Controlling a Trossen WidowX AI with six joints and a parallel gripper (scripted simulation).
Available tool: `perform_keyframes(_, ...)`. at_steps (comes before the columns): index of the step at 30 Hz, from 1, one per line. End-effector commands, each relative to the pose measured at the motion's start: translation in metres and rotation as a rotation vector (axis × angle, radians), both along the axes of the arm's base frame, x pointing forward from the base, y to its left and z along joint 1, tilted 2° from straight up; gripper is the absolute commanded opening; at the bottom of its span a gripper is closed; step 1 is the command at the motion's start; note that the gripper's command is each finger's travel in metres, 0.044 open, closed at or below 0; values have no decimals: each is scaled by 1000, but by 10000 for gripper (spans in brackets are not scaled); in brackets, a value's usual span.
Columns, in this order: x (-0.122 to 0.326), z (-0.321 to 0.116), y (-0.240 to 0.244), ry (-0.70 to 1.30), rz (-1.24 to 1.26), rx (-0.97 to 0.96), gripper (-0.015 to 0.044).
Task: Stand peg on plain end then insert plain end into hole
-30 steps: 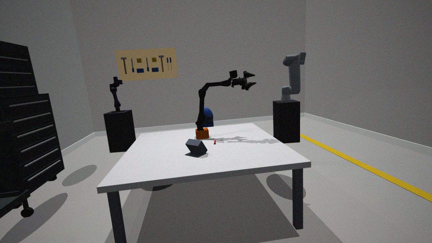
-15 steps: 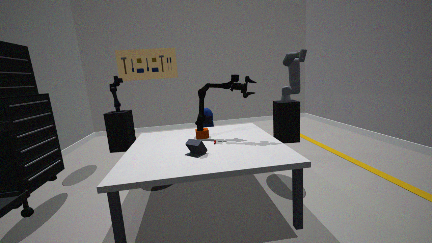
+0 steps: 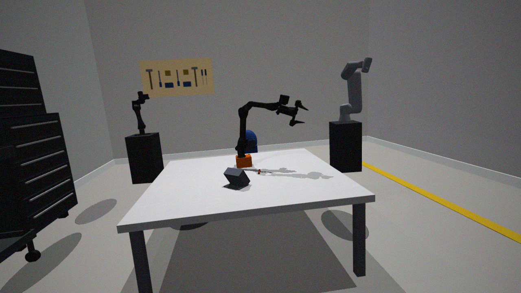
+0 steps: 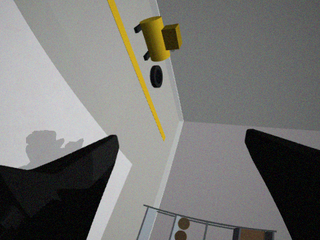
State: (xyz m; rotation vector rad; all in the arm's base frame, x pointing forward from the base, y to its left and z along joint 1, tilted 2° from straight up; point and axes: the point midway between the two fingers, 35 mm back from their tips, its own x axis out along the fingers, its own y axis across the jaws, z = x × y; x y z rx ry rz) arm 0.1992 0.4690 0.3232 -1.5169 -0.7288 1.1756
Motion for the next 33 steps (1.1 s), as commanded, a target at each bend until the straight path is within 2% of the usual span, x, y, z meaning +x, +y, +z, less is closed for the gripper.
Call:
perform_keyframes(1, 14, -21, -12, 123, -76, -21, 440)
perform_keyframes(33, 79, -147, -115, 894, -741, -50, 440)
